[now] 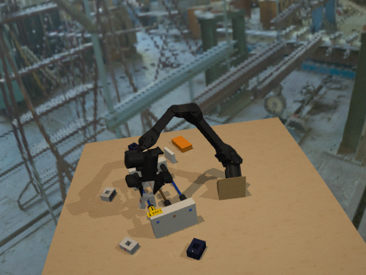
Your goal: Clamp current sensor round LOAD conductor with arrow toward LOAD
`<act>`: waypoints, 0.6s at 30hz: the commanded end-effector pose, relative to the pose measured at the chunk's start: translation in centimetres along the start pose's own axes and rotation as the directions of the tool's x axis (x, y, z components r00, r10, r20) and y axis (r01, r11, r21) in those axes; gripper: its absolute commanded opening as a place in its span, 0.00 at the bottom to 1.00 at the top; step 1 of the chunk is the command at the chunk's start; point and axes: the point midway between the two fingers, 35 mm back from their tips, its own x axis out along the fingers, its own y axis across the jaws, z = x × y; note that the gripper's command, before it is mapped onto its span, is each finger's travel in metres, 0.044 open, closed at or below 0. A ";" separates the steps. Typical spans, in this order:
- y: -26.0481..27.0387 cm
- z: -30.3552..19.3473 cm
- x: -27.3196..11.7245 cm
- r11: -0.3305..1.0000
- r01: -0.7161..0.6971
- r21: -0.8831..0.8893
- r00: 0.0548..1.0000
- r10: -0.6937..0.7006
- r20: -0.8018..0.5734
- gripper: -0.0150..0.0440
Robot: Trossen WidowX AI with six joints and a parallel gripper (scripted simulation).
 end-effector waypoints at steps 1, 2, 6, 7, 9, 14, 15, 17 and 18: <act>0.0 0.0 0.0 1.000 0.000 0.001 1.000 0.000 -0.001 0.25; 0.0 0.0 0.0 1.000 0.000 0.001 1.000 0.000 -0.001 0.25; 0.0 0.0 0.0 1.000 0.000 0.001 1.000 0.000 -0.001 0.25; 0.0 0.0 0.0 1.000 0.000 0.001 1.000 0.000 -0.001 0.25; 0.0 0.0 0.0 1.000 0.000 0.001 1.000 0.000 -0.001 0.25; 0.2 0.0 0.0 1.000 0.015 0.001 1.000 -0.015 -0.001 0.25; 0.2 0.0 0.0 1.000 0.022 0.000 1.000 -0.022 -0.002 0.25; 0.4 0.0 0.1 0.999 0.041 0.000 0.999 -0.041 -0.002 0.25; 0.4 0.0 0.1 0.999 0.051 0.000 0.999 -0.051 -0.003 0.25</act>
